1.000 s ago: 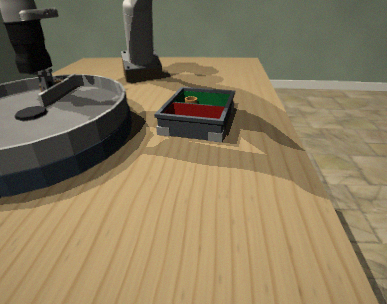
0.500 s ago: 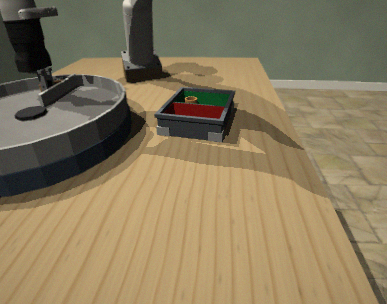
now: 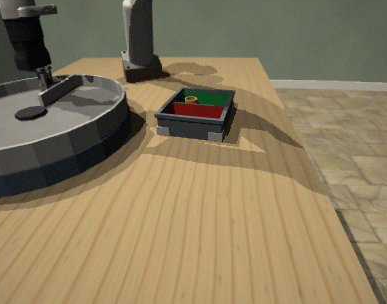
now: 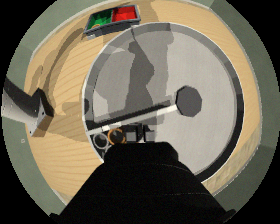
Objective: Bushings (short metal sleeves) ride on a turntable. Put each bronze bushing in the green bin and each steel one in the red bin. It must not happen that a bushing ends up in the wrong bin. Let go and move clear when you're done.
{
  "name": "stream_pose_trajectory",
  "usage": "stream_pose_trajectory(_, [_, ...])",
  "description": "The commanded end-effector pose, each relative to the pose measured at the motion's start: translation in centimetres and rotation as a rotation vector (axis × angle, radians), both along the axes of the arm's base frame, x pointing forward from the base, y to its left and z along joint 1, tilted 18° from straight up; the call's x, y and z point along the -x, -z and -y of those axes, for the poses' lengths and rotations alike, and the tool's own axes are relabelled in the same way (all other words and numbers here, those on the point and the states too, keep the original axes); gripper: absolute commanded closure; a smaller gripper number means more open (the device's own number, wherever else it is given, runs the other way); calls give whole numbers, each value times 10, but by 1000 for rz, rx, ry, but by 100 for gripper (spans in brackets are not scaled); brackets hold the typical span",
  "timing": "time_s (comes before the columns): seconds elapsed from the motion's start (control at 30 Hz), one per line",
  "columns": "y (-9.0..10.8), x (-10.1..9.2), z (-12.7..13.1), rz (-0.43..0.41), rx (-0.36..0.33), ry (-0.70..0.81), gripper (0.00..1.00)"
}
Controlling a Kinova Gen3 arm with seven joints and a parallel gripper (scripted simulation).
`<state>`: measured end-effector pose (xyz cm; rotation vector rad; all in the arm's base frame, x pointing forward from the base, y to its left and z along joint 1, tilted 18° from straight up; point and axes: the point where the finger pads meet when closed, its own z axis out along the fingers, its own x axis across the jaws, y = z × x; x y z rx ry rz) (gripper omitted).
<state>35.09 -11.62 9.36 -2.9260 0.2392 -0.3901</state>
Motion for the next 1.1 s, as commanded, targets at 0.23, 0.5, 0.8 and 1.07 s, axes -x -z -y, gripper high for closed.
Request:
stream_pose_trajectory(0.23, [-3,1,1,2,1,0,100])
stream_pose_trajectory(0.5, [-5,1,1,2,1,0,100])
stream_pose_trajectory(0.8, [-8,2,1,2,1,0,100])
stream_pose_trajectory(1.07, [-11,3,2,2,1,0,100])
